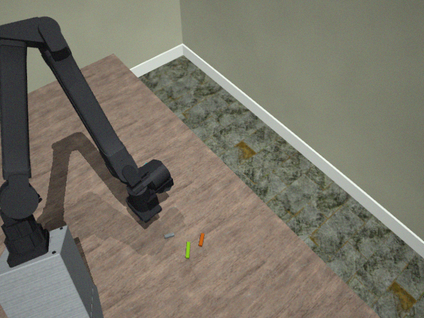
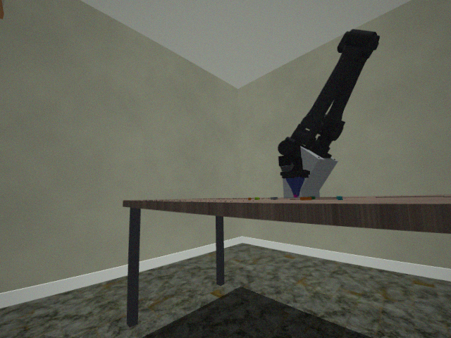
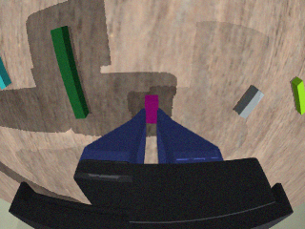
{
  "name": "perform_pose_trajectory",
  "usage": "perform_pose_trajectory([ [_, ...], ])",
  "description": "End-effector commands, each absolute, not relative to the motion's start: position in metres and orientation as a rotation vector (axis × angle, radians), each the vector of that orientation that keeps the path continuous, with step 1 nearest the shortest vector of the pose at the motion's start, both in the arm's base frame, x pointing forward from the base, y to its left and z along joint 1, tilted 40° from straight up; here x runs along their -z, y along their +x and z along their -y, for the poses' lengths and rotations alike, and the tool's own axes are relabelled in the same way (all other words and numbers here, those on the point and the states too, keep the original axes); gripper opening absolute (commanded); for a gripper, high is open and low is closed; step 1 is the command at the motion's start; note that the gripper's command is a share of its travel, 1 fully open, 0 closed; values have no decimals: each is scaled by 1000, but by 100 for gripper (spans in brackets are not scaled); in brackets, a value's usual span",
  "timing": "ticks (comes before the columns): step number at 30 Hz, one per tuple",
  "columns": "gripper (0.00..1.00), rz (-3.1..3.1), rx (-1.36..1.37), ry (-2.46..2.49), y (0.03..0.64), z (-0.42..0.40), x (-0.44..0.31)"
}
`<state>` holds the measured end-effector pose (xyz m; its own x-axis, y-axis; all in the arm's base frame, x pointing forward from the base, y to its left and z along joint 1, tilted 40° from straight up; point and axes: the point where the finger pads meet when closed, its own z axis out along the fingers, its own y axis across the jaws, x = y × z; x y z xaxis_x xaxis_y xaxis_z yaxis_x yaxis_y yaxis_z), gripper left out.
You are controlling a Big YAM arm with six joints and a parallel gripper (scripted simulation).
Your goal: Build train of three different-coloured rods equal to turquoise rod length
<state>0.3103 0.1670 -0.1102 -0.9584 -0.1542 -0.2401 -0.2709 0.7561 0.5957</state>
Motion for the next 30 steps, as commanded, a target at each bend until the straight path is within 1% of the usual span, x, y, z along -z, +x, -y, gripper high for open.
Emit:
perform_pose_trajectory([
  [1, 4, -2778, -984, -343, 311, -174, 113],
  [30, 4, -2781, -986, -342, 310, -177, 116],
])
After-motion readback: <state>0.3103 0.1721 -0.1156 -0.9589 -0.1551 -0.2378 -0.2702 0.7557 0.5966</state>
